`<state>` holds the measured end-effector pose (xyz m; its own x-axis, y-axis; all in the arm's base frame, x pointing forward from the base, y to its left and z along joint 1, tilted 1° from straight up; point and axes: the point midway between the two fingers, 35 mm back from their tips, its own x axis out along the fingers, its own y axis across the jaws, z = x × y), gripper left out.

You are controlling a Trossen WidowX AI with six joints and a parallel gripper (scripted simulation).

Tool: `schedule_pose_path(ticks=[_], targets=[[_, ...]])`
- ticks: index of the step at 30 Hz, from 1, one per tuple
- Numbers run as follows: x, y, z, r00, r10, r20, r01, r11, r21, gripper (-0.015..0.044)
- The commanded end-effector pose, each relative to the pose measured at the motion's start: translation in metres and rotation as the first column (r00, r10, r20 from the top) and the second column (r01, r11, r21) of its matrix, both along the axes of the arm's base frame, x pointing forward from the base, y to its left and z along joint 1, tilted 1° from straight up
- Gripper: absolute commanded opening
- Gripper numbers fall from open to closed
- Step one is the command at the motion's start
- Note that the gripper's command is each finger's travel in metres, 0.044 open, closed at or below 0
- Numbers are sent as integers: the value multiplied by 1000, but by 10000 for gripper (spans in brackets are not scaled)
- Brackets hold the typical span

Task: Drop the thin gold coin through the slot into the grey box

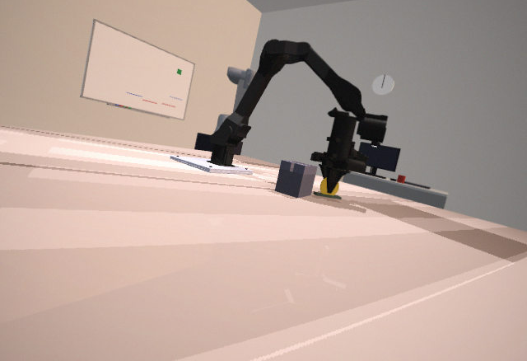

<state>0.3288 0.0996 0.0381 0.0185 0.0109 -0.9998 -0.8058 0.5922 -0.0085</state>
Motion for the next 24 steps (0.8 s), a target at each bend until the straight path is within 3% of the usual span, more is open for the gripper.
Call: schedule_pose_path(ticks=[1,24], targets=[[-1,-1,-1,1000,4,-2,-4,1000,-5,0],[3,2,44,1000,22,11,-22,1000,2,0]])
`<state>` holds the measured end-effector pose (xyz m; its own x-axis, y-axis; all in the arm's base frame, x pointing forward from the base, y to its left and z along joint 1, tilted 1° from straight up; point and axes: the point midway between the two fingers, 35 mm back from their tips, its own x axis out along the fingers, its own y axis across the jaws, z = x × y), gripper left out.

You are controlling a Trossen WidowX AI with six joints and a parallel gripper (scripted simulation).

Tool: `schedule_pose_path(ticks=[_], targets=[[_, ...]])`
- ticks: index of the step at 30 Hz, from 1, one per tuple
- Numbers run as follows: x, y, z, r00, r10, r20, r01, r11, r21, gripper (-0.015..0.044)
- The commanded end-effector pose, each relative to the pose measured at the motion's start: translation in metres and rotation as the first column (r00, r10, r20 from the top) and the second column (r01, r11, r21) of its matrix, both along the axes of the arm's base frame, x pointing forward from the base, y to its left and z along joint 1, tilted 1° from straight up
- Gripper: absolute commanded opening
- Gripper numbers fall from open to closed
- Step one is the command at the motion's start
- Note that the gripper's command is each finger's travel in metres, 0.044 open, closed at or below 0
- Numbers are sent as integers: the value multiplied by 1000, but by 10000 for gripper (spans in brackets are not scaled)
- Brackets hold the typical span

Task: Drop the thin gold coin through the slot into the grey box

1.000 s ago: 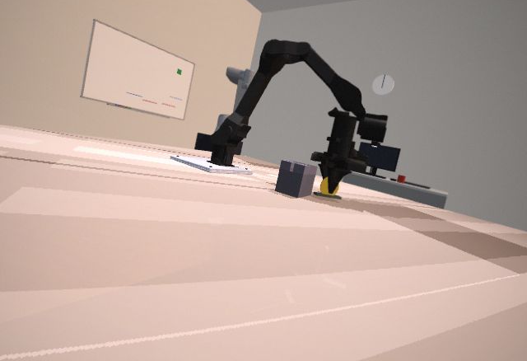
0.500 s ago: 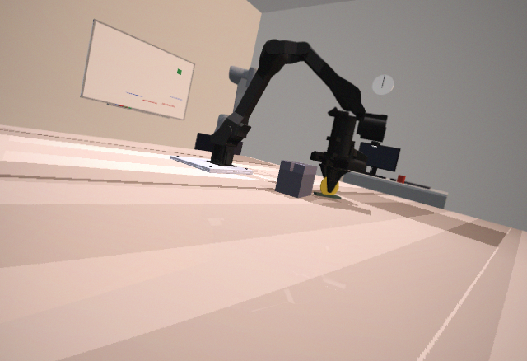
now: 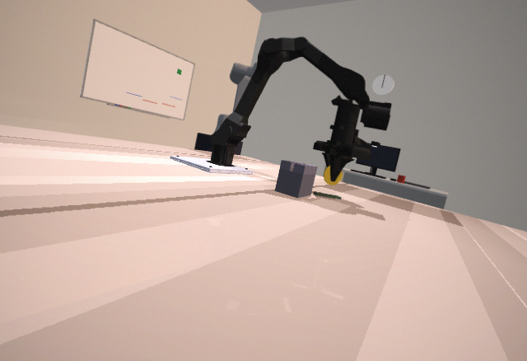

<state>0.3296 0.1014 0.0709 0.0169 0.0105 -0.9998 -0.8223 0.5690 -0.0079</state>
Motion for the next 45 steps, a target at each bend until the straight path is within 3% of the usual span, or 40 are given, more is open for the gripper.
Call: schedule_pose_path(ticks=[1,23,34,45], targets=[[2,0,14,1000,-7,12,7,1000,3,0],[-3,-3,61,1000,-18,-1,18,1000,-4,0],[-3,-4,62,946,325,0,-325,946,-10,0],[-2,-6,62,763,646,-1,-646,763,-17,0]])
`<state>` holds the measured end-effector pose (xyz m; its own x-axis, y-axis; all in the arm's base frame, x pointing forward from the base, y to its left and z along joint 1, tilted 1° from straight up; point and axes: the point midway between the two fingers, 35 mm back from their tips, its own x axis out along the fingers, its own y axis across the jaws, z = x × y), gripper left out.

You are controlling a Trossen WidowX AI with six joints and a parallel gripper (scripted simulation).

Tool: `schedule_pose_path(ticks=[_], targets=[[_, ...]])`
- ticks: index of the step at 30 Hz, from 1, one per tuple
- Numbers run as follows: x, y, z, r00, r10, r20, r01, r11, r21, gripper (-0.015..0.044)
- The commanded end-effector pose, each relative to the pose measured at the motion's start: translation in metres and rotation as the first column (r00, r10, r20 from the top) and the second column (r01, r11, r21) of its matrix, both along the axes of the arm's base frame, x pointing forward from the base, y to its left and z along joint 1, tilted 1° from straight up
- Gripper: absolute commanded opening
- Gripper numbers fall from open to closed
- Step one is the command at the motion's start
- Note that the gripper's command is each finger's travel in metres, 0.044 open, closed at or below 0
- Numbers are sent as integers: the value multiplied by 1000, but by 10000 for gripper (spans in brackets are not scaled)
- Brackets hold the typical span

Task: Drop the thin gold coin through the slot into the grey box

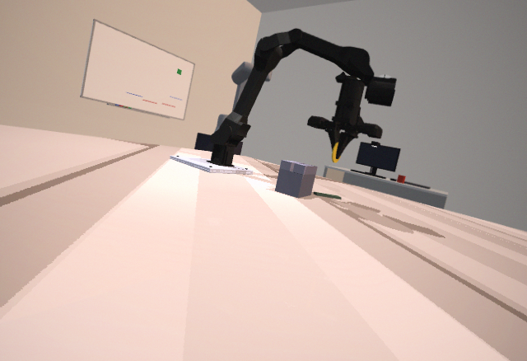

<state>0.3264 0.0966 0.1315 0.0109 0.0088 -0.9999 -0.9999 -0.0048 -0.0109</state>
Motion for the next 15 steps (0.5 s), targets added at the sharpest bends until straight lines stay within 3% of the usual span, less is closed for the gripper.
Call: schedule_pose_path(ticks=[1,15], targets=[[1,-1,2,993,120,6,-120,993,-5,0],[-4,-20,2,990,143,5,-143,990,-7,0]])
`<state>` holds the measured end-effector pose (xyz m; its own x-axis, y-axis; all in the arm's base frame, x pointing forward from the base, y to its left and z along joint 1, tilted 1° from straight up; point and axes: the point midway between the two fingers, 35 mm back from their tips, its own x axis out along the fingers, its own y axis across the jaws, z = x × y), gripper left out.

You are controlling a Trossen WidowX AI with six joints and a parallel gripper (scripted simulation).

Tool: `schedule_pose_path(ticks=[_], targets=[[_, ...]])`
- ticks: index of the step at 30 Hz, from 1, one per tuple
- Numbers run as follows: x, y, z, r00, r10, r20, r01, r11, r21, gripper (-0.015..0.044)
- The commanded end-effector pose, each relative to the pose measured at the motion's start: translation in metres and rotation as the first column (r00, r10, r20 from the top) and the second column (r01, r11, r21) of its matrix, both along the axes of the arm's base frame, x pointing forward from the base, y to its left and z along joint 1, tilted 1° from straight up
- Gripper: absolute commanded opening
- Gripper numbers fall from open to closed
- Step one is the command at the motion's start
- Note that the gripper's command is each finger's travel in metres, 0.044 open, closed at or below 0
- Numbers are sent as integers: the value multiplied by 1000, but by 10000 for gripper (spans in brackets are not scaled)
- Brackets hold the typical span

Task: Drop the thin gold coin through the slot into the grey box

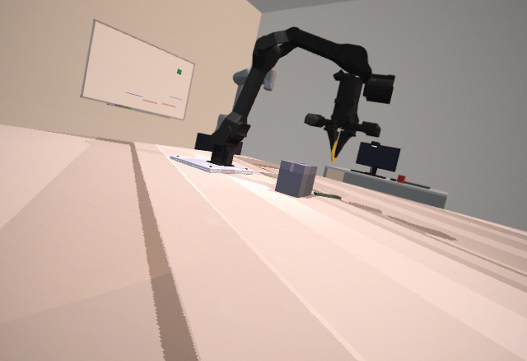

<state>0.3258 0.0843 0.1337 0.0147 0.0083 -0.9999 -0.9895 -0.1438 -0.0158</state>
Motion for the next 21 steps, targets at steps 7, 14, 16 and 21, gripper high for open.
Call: schedule_pose_path(ticks=[7,14,16,21], targets=[[-9,-26,1,1000,4,1,-4,1000,-6,0],[-15,-43,0,1000,4,0,-4,1000,-8,0],[-17,-47,0,1000,4,0,-4,1000,-8,0],[-23,-59,0,1000,3,0,-3,1000,-10,0]])
